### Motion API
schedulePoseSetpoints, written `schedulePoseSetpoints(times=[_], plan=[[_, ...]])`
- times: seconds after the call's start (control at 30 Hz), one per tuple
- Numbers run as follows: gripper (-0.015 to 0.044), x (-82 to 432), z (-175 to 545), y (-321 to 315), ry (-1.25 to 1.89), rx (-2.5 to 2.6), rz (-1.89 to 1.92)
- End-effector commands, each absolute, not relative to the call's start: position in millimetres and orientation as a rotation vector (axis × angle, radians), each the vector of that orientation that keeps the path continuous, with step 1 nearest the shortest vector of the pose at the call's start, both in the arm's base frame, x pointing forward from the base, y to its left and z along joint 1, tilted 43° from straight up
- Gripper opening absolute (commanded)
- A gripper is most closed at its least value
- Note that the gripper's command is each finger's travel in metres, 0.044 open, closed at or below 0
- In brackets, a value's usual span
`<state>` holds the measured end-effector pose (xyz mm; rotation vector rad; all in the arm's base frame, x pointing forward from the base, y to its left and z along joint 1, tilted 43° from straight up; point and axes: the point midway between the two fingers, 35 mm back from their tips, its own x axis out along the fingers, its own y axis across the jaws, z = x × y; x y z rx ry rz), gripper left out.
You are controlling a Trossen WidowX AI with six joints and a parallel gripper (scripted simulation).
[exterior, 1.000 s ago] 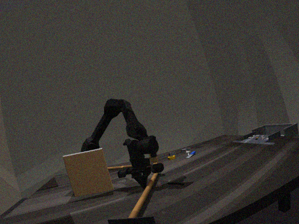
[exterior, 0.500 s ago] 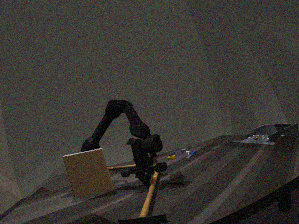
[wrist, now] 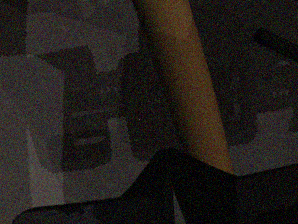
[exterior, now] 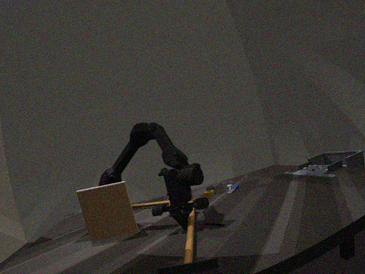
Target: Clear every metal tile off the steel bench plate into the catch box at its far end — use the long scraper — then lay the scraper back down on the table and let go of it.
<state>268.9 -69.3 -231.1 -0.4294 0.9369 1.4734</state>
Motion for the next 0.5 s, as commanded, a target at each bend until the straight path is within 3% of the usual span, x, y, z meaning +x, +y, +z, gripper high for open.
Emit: schedulePoseSetpoints(times=[0.0, 0.47], plan=[[0.0000, 273.8, -233.6, -68.1, 0.933, -0.428, 1.471], [0.0000, 287.3, -236.6, -67.2, 0.931, -0.428, 1.471]])
